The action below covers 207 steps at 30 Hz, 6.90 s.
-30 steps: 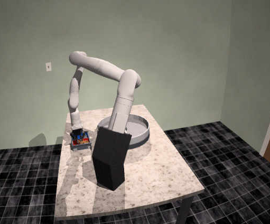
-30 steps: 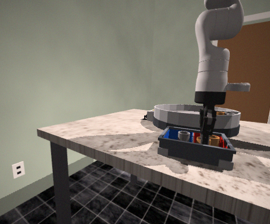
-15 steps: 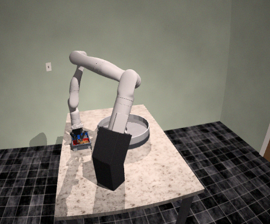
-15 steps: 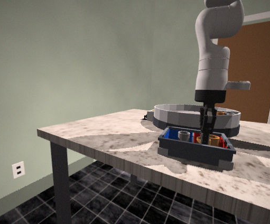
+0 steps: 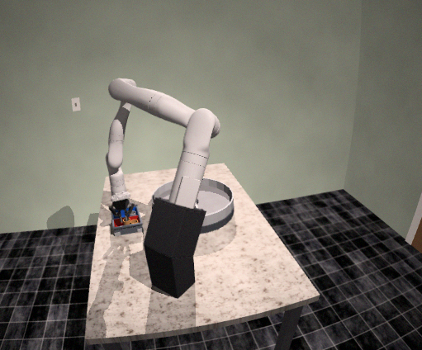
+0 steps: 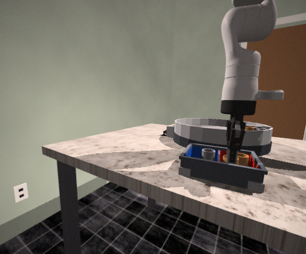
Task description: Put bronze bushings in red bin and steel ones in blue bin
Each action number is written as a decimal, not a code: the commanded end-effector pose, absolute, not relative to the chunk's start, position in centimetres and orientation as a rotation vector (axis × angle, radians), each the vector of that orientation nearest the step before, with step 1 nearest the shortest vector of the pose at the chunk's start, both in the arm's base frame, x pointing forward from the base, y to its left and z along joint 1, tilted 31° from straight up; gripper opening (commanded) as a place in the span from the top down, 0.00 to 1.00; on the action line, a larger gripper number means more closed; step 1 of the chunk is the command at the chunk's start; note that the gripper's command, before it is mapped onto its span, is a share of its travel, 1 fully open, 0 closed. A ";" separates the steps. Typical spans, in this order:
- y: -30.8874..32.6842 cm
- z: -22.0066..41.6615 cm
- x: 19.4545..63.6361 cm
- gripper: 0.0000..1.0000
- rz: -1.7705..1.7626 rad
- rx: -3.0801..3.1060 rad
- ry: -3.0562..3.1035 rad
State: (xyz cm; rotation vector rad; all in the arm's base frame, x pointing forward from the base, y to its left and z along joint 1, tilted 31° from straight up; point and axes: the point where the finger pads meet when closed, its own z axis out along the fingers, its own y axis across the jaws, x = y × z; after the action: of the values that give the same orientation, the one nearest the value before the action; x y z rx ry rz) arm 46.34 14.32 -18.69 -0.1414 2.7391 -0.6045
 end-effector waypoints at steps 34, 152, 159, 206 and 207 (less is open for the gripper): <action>14.8 -17.8 46.0 0.81 -0.602 -0.142 2.738; 19.5 -7.5 41.9 0.81 -0.604 -0.142 2.739; 19.5 -7.5 41.9 0.81 -0.604 -0.142 2.739; -3.3 -1.2 36.9 0.82 -0.602 -0.142 2.738; -4.3 -0.9 36.6 0.82 -0.602 -0.142 2.738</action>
State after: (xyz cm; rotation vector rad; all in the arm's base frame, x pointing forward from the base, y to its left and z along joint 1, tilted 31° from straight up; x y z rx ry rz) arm 37.32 -2.24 -0.95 -0.1655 2.7339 -0.5787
